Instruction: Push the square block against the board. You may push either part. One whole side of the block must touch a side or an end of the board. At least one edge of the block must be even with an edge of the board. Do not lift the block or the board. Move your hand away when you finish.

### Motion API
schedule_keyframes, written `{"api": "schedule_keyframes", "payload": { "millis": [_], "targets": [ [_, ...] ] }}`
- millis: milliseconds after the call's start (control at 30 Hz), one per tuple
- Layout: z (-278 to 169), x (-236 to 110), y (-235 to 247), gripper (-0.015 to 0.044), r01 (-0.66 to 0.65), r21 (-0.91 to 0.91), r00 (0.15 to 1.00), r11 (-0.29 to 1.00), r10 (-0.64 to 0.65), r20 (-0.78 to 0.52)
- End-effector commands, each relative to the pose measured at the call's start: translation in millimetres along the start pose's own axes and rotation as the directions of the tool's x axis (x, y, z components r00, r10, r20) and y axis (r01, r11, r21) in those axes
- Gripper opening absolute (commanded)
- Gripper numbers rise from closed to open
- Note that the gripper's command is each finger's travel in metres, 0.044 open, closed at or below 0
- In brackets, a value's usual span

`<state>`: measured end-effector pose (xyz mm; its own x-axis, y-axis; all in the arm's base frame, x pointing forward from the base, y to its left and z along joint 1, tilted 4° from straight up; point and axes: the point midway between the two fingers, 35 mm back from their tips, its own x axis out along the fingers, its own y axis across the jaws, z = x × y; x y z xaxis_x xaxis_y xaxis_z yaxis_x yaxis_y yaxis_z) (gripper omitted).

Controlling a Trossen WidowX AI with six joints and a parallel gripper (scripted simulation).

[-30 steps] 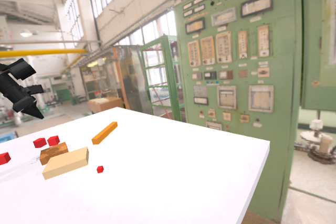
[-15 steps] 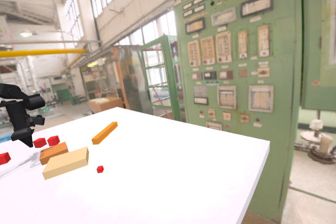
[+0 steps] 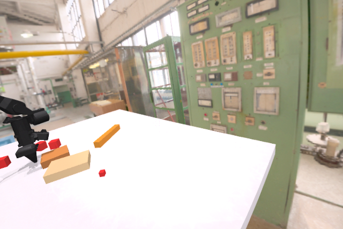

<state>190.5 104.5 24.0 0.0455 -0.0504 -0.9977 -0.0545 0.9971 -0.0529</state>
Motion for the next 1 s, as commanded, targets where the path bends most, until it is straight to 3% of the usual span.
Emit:
{"api": "schedule_keyframes", "payload": {
  "millis": [0,967],
  "targets": [
    [3,2,1,0.0,-0.005,-0.001,1.0,1.0,0.005,-0.001],
    [51,-1,3,0.0,-0.005,-0.001,1.0,1.0,0.005,0.003]
  ]
}}
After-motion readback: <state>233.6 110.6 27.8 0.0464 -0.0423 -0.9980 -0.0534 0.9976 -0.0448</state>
